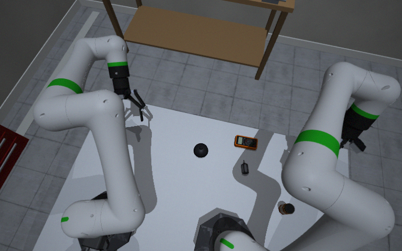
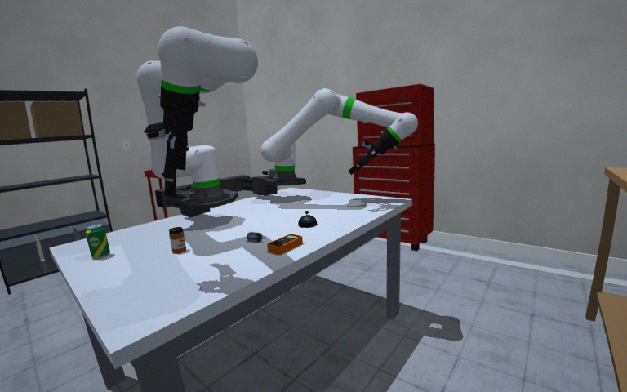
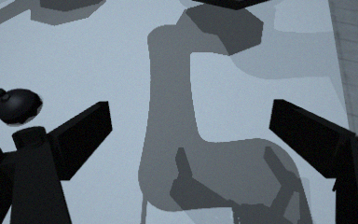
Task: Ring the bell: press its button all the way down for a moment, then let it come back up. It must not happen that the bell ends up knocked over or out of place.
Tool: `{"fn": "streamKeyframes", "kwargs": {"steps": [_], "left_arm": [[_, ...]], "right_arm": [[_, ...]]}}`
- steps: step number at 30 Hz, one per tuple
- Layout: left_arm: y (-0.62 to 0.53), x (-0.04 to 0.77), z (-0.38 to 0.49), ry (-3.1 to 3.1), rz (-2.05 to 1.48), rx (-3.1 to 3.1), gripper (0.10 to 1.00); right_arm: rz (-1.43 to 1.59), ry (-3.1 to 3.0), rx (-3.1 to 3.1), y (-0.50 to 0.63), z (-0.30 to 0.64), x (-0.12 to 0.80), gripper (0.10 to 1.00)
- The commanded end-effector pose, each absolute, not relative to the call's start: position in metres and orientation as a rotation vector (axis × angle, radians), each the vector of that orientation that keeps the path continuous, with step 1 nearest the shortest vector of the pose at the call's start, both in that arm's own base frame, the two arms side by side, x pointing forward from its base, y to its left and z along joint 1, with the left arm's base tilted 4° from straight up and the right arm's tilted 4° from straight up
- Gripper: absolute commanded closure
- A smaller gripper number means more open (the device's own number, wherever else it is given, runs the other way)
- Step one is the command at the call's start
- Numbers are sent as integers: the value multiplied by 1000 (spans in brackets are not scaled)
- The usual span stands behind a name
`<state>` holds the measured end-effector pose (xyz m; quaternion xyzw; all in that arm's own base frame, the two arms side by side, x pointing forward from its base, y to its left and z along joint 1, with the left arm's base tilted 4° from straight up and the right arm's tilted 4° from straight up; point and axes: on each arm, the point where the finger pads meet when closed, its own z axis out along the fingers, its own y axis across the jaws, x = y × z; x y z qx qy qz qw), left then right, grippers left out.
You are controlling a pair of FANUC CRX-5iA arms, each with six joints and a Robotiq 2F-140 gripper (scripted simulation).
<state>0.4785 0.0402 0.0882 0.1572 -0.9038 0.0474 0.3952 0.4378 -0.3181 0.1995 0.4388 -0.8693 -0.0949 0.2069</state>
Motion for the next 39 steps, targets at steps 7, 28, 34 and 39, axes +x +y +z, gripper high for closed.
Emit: {"fn": "streamKeyframes", "kwargs": {"steps": [7, 28, 34, 39], "left_arm": [[40, 479, 89, -2294, 121, 399, 98], [40, 479, 89, -2294, 121, 399, 98], [40, 479, 89, -2294, 121, 399, 98], [40, 479, 89, -2294, 121, 399, 98]], "right_arm": [[-319, -2449, 1428, -382, 220, 377, 98], [-240, -2430, 1835, -468, 258, 227, 98], [-200, -2410, 1907, -478, 265, 196, 98], [-147, -2378, 1986, -487, 273, 159, 98]]}}
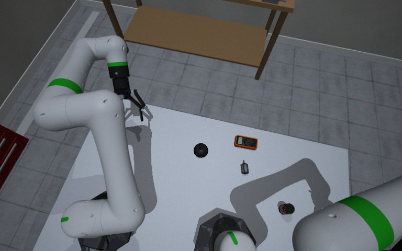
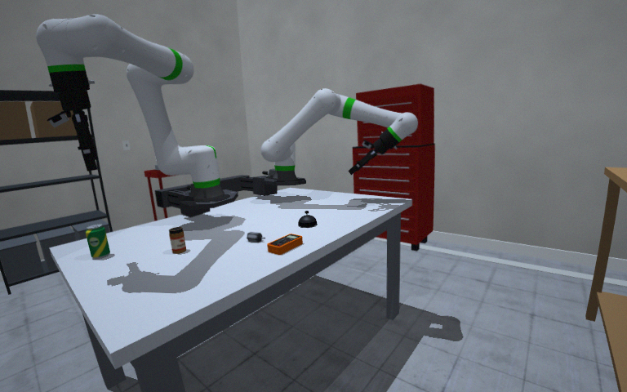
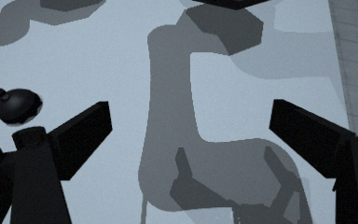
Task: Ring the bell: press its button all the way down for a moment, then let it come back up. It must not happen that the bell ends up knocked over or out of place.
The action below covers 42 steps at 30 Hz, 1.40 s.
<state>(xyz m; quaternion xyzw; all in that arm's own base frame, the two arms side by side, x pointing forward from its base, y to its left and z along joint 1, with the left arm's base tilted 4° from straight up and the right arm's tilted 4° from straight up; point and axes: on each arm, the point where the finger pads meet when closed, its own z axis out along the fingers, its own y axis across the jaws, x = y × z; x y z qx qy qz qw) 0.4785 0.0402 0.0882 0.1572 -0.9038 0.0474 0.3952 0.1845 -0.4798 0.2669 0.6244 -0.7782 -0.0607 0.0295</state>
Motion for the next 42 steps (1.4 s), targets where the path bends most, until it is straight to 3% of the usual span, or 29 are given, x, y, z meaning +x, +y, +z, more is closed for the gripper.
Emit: {"fn": "streamKeyframes", "kwargs": {"steps": [1, 23, 42], "left_arm": [[40, 479, 89, -2294, 121, 399, 98], [40, 479, 89, -2294, 121, 399, 98], [40, 479, 89, -2294, 121, 399, 98]], "right_arm": [[-137, -2371, 2000, -488, 275, 152, 98], [35, -2228, 2183, -496, 297, 48, 98], [89, -2168, 2227, -493, 304, 16, 98]]}}
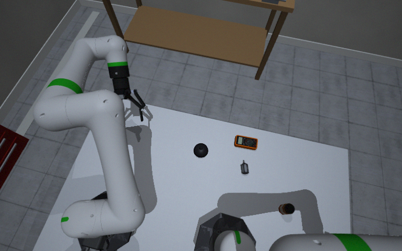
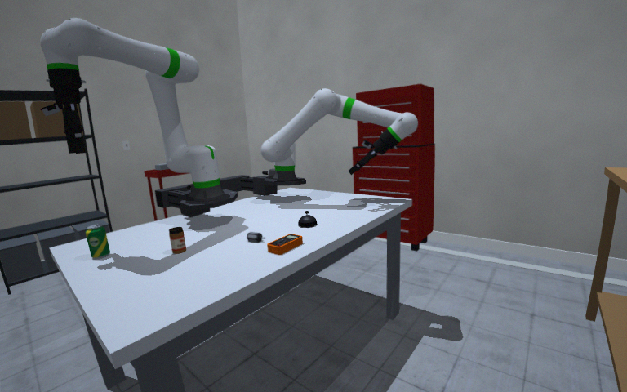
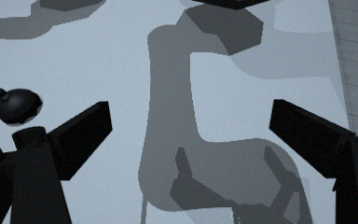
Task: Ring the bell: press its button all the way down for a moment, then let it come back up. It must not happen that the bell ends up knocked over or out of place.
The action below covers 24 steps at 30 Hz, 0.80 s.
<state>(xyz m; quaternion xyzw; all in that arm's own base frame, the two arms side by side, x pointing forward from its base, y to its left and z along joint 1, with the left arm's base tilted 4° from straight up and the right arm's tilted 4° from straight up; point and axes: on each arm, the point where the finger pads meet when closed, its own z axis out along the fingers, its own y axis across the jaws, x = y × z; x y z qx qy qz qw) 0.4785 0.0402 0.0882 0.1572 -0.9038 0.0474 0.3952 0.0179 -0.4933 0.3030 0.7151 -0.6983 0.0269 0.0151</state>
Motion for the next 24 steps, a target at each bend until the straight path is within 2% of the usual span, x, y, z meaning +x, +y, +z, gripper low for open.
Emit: {"fn": "streamKeyframes", "kwargs": {"steps": [1, 15, 24], "left_arm": [[40, 479, 89, -2294, 121, 399, 98], [38, 480, 88, -2299, 116, 397, 98], [-29, 495, 66, -2466, -18, 329, 98]], "right_arm": [[89, -2168, 2227, -493, 304, 16, 98], [93, -2163, 2230, -493, 305, 13, 98], [93, -2163, 2230, -493, 305, 13, 98]]}}
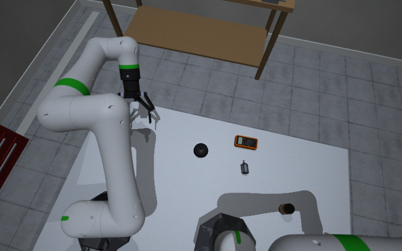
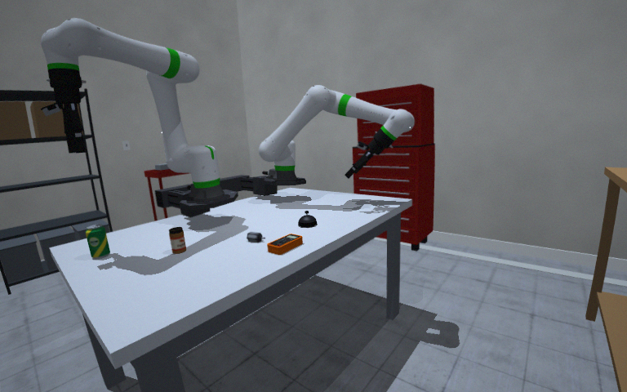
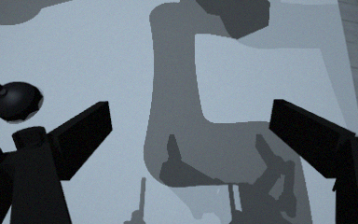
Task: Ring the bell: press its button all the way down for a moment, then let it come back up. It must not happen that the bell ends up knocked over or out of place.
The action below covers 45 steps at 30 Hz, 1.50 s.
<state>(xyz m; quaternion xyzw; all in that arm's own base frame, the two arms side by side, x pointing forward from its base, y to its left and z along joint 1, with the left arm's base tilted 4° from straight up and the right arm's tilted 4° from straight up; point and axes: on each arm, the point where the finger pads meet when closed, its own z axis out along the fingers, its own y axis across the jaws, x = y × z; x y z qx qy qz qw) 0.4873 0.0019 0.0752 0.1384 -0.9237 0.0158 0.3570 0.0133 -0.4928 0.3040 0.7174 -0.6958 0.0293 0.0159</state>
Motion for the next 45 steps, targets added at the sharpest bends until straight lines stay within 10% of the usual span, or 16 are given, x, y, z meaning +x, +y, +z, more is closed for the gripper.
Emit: {"fn": "streamKeyframes", "kwargs": {"steps": [1, 43, 44, 45], "left_arm": [[-37, 496, 64, -2487, -32, 320, 98], [-353, 464, 34, -3184, -83, -113, 98], [-353, 464, 34, -3184, -83, -113, 999], [-353, 464, 34, -3184, -83, -113, 999]], "right_arm": [[93, -2163, 2230, -493, 305, 13, 98], [93, -2163, 2230, -493, 305, 13, 98], [93, -2163, 2230, -493, 305, 13, 98], [93, -2163, 2230, -493, 305, 13, 98]]}}
